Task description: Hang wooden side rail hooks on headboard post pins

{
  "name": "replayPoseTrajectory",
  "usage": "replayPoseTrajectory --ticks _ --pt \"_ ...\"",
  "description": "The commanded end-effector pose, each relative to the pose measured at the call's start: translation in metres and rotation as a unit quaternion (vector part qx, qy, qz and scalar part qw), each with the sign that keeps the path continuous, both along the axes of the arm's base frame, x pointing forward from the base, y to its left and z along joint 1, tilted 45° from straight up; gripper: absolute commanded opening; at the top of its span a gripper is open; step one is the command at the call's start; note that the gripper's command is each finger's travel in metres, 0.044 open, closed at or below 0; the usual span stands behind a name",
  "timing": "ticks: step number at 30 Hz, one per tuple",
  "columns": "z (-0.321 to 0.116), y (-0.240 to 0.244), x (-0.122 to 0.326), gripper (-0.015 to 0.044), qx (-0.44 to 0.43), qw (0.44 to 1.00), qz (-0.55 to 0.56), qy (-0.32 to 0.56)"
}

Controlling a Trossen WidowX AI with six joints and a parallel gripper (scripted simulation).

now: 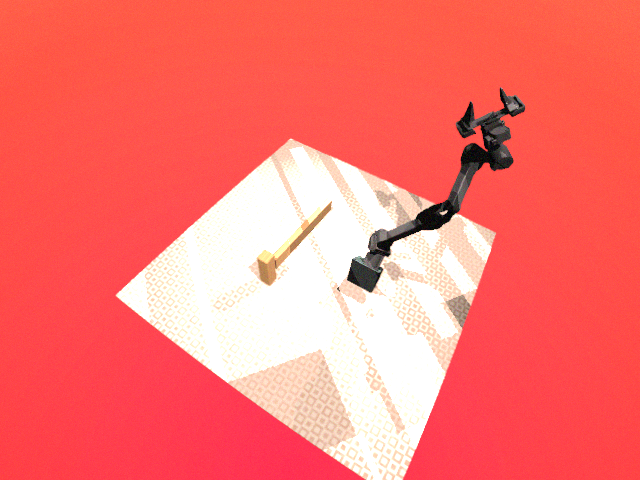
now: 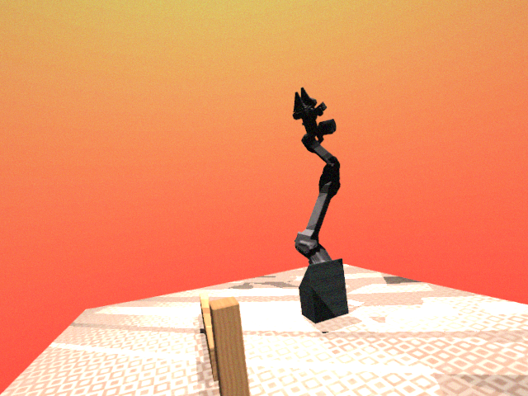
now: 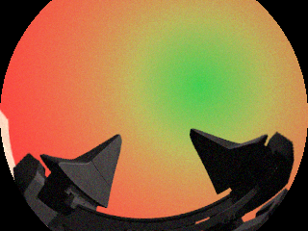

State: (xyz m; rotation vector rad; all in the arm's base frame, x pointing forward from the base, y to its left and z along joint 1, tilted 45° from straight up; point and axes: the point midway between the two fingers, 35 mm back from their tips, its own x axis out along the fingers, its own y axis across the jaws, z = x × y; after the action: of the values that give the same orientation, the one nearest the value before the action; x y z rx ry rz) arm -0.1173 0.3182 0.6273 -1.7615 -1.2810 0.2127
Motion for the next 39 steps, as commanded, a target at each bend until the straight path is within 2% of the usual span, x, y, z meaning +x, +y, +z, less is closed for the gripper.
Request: replayPoseTrajectory --ticks 1,2,10,19,28,39 --pt "0.0 -0.001 0.0 0.0426 0.001 1.0 0.001 0.001" --pt "0.002 -0.002 0.0 0.044 0.005 1.0 0.004 0.004" --pt "0.034 -0.045 0.012 0.044 0.097 0.989 0.078 0.08" --pt "0.069 -0.105 0.04 0.044 0.214 0.944 0.175 0.183" --pt "0.093 -0.161 0.081 0.044 0.319 0.865 0.266 0.281" --pt "0.107 -0.222 0.147 0.044 0.428 0.734 0.36 0.385"
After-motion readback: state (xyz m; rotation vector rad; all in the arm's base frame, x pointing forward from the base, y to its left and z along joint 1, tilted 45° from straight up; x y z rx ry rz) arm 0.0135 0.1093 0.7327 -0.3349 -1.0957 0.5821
